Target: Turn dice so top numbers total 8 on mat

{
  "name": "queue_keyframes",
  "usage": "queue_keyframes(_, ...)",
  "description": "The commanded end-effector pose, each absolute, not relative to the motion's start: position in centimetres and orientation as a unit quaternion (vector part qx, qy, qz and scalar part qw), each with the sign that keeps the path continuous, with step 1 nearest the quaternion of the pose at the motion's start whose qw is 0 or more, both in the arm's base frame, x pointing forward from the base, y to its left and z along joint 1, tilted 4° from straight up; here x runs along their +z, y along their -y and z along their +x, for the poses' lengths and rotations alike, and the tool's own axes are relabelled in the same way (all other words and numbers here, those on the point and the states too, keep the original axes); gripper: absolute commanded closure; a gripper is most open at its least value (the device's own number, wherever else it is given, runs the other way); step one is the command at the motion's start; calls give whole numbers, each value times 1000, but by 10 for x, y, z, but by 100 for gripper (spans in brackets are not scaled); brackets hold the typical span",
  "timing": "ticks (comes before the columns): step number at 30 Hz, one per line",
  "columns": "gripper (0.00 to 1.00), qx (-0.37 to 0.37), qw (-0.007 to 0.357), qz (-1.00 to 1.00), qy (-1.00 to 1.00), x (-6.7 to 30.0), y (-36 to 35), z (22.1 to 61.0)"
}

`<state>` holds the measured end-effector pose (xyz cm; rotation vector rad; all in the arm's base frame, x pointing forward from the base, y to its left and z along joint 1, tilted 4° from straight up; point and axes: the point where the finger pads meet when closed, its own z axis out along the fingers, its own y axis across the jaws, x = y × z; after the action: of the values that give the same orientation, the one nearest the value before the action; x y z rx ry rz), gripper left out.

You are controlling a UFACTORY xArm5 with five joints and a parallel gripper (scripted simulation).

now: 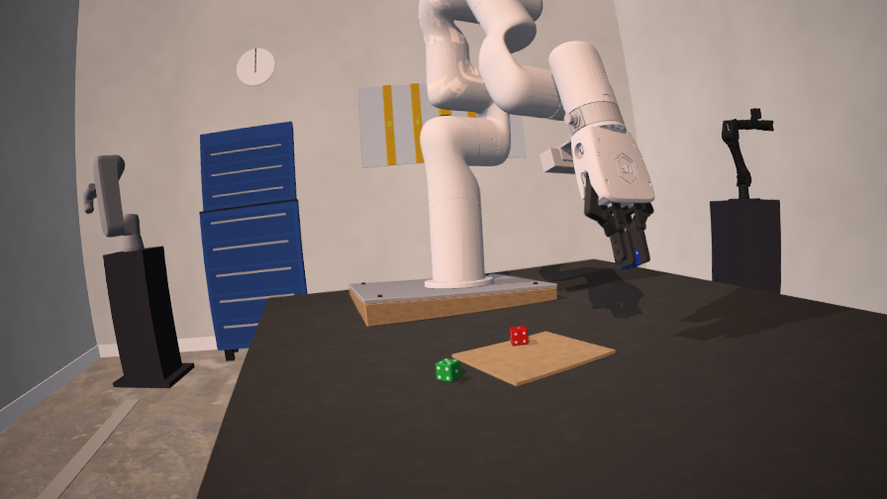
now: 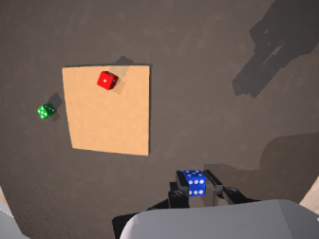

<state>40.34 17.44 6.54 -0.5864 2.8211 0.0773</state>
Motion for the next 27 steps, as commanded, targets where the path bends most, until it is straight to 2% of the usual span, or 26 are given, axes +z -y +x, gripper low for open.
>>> queue_keyframes(1,85,44,209,-195,-957,64,-175,404)
queue_keyframes(12,85,75,343,-179,-919,65,-174,401)
queue_keyframes(14,85,75,343,-179,-919,65,-174,401)
queue_keyframes(19,85,93,413,-169,-890,65,-173,399)
queue_keyframes(27,85,108,471,-159,-861,65,-172,398)
